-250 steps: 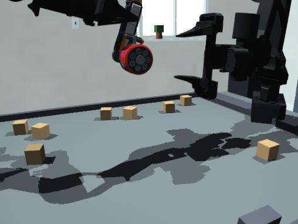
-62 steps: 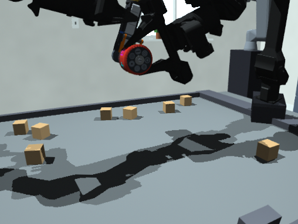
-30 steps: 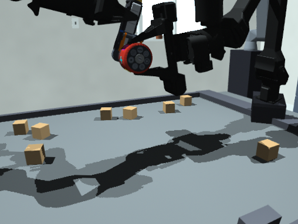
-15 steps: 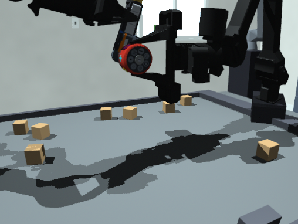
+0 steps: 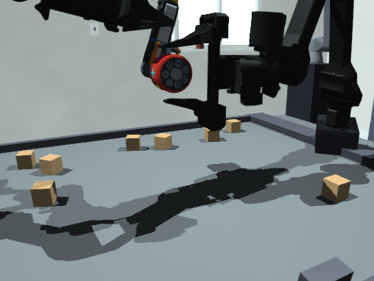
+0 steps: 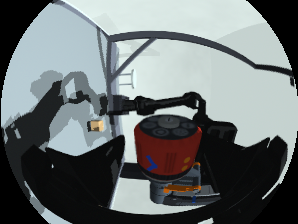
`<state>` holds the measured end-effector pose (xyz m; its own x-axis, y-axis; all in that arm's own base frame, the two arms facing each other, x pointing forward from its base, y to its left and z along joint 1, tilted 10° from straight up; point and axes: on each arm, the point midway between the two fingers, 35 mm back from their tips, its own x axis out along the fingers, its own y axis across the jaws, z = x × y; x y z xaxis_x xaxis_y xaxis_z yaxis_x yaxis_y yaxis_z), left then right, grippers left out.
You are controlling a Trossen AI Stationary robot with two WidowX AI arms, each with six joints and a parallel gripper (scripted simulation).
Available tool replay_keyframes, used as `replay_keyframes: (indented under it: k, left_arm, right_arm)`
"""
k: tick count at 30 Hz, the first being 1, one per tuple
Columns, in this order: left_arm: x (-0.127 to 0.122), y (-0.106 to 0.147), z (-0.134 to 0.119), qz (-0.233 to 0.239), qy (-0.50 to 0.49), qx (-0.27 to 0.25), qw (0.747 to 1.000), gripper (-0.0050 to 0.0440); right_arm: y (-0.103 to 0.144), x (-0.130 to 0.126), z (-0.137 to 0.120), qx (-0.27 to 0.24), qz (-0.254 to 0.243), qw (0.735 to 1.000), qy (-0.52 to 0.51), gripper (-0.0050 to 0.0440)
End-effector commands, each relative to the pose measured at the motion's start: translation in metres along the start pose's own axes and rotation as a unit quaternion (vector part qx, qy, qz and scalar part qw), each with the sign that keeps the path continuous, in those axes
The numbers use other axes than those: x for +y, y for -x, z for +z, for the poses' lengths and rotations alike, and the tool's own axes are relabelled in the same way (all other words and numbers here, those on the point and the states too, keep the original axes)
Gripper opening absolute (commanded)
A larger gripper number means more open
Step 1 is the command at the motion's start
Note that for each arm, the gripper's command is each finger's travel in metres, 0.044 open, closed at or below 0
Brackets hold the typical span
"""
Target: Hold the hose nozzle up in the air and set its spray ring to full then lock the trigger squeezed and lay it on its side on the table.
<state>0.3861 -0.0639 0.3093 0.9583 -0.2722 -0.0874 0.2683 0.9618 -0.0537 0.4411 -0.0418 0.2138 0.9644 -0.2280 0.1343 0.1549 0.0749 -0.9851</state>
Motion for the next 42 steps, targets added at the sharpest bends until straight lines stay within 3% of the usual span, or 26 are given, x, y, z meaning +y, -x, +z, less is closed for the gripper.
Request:
replay_keyframes:
  k: [1,42]
  left_arm:
    - [-0.001,0.004,0.018,0.000,-0.003,-0.024,1.000,0.0173]
    - [-0.001,0.004,0.018,0.000,-0.003,-0.024,1.000,0.0173]
  right_arm:
    - [-0.001,-0.010,0.001,0.000,-0.013,1.000,-0.002,0.0408]
    - [0.087,-0.011,0.001,0.000,-0.016,1.000,-0.004,0.0408]
